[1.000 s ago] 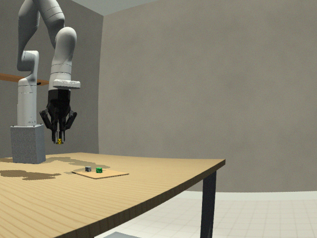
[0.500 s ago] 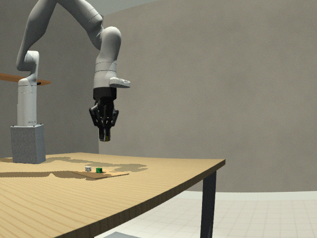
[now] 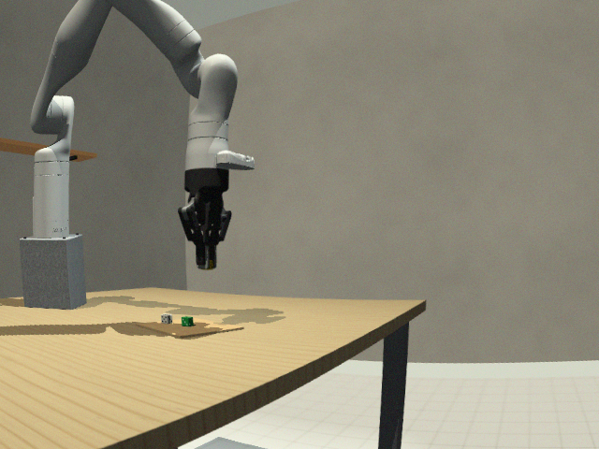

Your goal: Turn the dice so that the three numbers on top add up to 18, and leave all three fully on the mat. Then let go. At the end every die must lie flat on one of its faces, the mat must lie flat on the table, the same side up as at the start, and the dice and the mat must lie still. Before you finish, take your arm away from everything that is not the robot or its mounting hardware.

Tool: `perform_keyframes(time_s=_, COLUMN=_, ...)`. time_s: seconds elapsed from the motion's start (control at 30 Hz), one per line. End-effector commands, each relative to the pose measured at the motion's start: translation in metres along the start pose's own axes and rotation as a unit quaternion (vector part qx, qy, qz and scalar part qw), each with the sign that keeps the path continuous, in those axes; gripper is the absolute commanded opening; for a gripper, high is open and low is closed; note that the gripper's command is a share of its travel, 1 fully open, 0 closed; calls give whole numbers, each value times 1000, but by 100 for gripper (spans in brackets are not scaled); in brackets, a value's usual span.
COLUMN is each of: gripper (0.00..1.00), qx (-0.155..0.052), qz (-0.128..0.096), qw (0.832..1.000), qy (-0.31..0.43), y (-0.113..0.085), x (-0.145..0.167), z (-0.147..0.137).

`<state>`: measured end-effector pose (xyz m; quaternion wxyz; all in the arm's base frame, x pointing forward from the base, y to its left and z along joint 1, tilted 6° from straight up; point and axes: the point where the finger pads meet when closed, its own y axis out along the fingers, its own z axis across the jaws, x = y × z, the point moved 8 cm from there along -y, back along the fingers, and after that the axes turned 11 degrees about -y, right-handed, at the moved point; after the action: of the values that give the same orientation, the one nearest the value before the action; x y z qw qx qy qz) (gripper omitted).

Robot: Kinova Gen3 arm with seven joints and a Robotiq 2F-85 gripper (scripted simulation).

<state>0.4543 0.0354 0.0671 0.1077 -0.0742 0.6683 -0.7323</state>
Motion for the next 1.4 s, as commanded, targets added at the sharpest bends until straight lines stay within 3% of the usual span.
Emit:
perform_keyframes(time_s=0.0, gripper=11, qx=0, qz=1, qw=1000, qy=0, y=0, x=0, z=0)
perform_keyframes(time_s=0.23, gripper=11, qx=0, qz=1, qw=1000, qy=-1, y=11, x=-1, z=0)
perform_keyframes(time_s=0.9, gripper=11, qx=0, qz=1, qw=1000, qy=-1, y=87, x=-2, z=0)
perform_keyframes(time_s=1.37, gripper=11, qx=0, qz=1, qw=1000, qy=-1, y=95, x=-3, z=0)
